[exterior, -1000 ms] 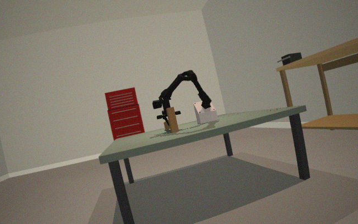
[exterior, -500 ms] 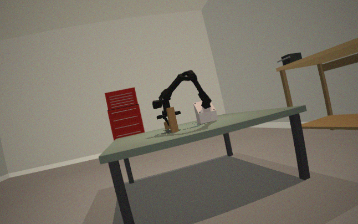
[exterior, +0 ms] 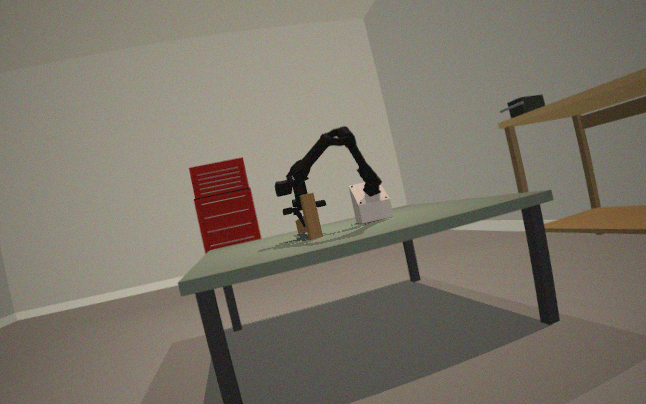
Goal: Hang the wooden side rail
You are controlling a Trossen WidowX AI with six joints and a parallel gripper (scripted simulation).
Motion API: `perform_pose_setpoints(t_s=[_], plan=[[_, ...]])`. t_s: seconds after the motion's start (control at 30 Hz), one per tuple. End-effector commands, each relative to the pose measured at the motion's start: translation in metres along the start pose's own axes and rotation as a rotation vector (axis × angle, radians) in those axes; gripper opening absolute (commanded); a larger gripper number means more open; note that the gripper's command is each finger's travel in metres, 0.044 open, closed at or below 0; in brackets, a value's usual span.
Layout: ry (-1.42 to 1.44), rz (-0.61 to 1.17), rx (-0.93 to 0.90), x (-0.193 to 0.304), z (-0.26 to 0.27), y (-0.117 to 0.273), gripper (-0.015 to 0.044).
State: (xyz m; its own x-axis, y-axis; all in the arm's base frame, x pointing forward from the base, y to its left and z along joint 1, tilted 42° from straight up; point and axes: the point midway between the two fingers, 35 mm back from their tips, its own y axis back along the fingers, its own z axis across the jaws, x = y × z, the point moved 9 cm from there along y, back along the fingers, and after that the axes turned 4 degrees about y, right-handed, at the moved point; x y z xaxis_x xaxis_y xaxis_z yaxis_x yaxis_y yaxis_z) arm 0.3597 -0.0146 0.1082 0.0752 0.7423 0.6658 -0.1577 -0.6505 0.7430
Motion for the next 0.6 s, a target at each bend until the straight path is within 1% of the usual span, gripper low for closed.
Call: perform_pose_setpoints(t_s=[0.0, 0.57], plan=[[-0.001, -0.001, -0.012, 0.0014, 0.0014, 0.0029, 0.0], [-0.001, 0.0, -0.012, 0.0034, -0.0004, 0.0025, 0.0]])
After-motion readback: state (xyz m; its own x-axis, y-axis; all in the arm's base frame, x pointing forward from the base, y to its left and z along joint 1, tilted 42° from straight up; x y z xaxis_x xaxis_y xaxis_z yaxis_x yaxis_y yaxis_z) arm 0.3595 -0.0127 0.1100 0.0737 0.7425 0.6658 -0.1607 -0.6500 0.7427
